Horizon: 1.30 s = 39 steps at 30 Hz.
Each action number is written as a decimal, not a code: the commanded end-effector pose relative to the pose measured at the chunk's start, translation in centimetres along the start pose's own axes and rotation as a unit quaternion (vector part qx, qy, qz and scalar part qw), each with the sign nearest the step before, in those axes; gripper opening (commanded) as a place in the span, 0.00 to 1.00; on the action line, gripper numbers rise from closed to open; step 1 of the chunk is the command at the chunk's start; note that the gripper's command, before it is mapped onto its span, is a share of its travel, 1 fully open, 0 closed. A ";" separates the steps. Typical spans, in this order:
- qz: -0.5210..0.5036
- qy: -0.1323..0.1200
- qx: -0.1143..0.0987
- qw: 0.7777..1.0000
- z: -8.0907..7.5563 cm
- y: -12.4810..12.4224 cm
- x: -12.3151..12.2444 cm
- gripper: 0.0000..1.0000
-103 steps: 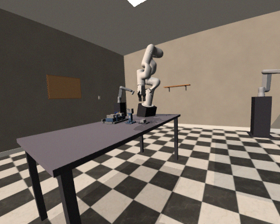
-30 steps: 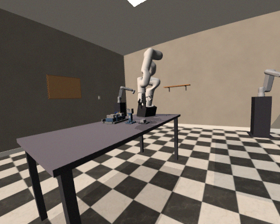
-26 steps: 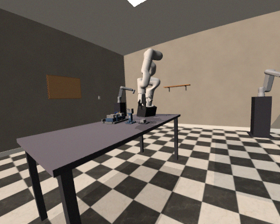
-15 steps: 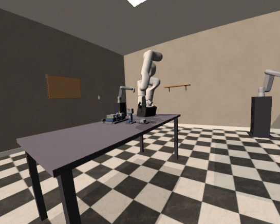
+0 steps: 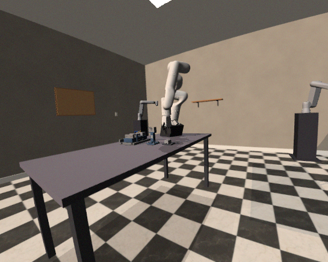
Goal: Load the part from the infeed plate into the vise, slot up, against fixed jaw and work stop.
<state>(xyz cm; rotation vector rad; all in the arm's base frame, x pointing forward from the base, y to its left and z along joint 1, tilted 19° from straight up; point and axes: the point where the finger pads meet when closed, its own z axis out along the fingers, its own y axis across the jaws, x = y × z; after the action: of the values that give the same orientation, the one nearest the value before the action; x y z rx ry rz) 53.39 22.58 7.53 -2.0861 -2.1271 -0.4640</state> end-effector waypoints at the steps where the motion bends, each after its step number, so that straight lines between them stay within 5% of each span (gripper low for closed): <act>1: 0.000 0.001 -0.002 1.000 0.8 0.1 0.0 0.89; 39: 0.000 0.001 -0.002 1.000 6.2 0.1 0.0 0.89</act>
<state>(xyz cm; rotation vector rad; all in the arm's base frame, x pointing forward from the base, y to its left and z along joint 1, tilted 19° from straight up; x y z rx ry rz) 54.14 24.40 1.91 -2.0857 -2.1269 -0.4662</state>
